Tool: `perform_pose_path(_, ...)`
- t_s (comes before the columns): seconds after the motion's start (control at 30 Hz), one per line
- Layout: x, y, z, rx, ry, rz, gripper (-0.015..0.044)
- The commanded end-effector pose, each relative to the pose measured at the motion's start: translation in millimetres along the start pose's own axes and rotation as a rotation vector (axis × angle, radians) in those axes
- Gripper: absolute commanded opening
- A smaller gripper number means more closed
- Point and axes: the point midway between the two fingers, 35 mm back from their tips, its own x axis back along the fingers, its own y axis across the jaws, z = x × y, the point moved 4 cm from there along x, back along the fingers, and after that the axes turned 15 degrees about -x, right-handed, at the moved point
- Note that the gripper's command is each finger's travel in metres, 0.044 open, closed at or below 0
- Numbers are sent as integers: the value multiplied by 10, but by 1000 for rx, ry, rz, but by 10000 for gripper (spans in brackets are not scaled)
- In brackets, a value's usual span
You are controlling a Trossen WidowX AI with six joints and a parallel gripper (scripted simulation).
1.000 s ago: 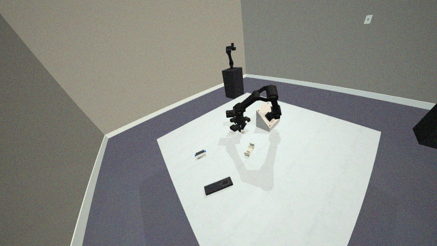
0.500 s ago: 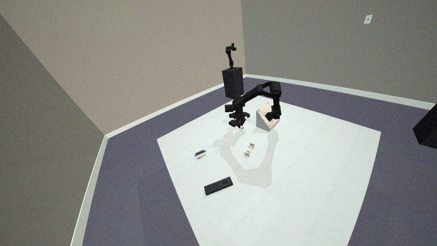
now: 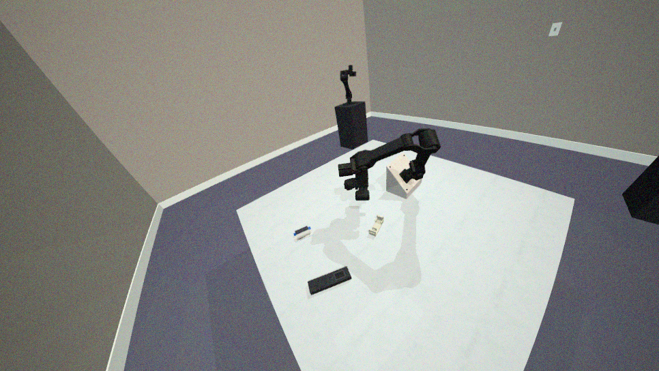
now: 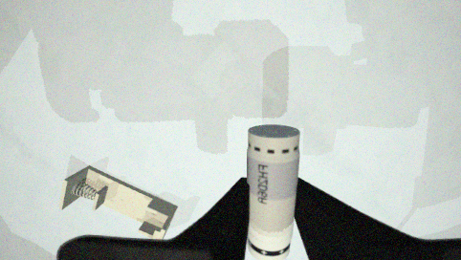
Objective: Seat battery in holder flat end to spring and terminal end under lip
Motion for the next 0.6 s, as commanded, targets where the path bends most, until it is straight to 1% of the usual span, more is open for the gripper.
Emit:
perform_pose_path(0.0,50,327,192,306,0,-5,77)
perform_pose_path(0.37,122,1043,867,1088,-2,-12,77)
perform_pose_path(0.43,124,1079,916,1135,-3,-13,77)
perform_pose_path(0.57,119,1077,913,1134,-4,-8,77)
